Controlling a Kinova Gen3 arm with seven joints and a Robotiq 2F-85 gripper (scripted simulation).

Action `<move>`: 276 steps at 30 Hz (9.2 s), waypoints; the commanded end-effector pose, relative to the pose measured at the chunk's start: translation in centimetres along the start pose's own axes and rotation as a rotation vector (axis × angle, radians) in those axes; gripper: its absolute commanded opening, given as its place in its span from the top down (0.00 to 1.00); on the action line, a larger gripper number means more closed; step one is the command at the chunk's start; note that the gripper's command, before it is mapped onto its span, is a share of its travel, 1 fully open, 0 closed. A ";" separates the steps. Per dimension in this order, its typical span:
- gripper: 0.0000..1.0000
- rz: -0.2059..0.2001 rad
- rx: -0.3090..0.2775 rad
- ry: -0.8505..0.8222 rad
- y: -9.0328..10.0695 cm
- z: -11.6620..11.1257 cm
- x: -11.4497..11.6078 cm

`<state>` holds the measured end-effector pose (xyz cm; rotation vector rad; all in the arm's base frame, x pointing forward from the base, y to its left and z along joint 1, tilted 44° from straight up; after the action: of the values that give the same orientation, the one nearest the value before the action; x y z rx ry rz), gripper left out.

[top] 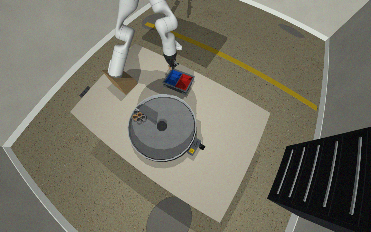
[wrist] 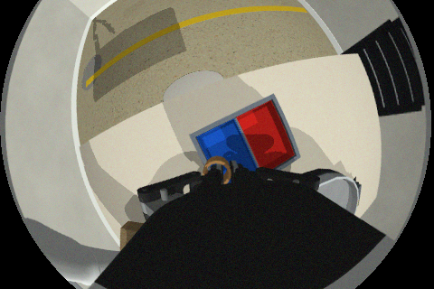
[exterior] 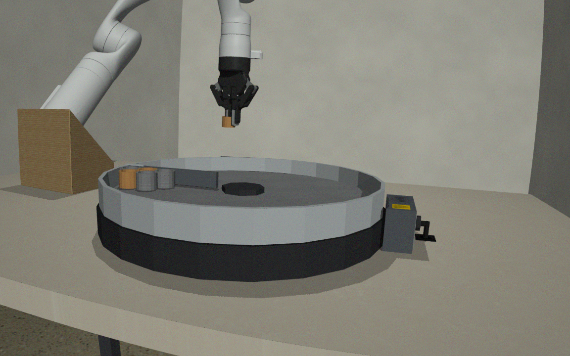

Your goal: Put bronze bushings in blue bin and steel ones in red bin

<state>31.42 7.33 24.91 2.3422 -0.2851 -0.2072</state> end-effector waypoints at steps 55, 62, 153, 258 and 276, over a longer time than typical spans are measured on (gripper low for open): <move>1.00 0.012 -0.019 0.018 -7.4 -2.2 -0.2; 1.00 0.014 -0.020 0.018 -8.0 -2.2 -0.1; 1.00 0.012 -0.020 0.018 -12.2 -2.1 -0.1; 0.84 0.012 -0.020 0.018 -11.6 -2.2 0.0; 0.84 0.012 -0.020 0.018 -11.1 -2.2 -0.1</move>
<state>33.43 16.56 18.54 2.3217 -0.2847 -0.1824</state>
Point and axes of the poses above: the point where the finger pads meet when closed, its own y axis back along the fingers, its own x axis across the jaws, z = x × y, the point moved 6 cm from there along y, back along the fingers, and after that the axes turned 5 degrees about y, right-handed, at the moved point
